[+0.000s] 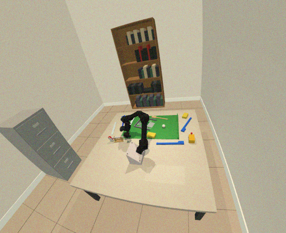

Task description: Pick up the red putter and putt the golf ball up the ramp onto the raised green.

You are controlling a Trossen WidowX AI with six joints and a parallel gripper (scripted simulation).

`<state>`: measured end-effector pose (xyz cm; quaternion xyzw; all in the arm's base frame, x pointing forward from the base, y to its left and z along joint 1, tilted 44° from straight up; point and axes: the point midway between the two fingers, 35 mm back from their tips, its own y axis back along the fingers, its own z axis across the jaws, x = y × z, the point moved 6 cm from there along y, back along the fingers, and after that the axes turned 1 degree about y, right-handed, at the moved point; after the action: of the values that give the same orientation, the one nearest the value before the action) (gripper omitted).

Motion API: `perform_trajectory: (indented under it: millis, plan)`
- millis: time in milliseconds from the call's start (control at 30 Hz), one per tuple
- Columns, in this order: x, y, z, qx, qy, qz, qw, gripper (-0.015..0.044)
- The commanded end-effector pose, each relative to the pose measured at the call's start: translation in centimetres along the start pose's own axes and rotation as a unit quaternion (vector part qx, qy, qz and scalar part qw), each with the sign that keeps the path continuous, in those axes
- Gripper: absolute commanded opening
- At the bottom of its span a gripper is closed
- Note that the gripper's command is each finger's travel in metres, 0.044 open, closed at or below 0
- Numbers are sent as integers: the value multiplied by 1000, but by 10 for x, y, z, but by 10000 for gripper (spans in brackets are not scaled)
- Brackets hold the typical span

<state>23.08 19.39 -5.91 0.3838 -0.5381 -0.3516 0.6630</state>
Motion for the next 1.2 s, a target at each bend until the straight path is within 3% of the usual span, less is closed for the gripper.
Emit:
perform_trajectory:
  millis: [0,867,1167]
  plan:
    - [4,-13,0,0,2,3,1000,440]
    - [14,-45,1,0,2,3,1000,440]
    - [12,-42,0,0,-1,1,1000,204]
